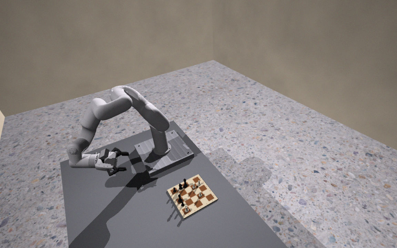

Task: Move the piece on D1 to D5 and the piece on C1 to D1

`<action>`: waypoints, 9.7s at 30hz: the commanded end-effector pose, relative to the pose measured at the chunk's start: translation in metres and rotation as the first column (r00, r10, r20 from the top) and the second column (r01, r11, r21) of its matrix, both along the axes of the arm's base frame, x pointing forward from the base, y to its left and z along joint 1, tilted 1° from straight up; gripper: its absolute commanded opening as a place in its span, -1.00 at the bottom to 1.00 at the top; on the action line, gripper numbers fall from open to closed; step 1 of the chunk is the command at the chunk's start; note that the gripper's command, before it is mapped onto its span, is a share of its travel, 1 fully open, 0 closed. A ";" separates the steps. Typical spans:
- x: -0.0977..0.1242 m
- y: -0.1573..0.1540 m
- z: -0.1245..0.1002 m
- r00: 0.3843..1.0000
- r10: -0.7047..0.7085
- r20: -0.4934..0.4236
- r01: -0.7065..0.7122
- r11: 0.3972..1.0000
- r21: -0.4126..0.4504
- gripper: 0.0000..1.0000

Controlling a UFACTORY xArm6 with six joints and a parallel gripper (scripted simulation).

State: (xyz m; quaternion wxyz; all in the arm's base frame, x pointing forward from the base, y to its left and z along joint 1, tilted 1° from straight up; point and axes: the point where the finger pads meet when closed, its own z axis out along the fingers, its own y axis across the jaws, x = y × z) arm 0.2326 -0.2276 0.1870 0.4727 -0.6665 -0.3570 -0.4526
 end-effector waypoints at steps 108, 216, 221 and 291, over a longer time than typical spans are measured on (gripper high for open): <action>0.206 0.063 -0.122 0.844 0.429 0.322 -0.467 0.883 0.047 1.00; 0.243 0.243 -0.094 -0.625 0.728 -0.282 0.071 -0.307 -0.949 1.00; 0.243 0.243 -0.098 -0.751 0.598 -0.280 0.125 -0.287 -0.950 1.00; 0.243 0.243 -0.118 -0.831 0.483 -0.275 0.163 -0.261 -0.951 -0.31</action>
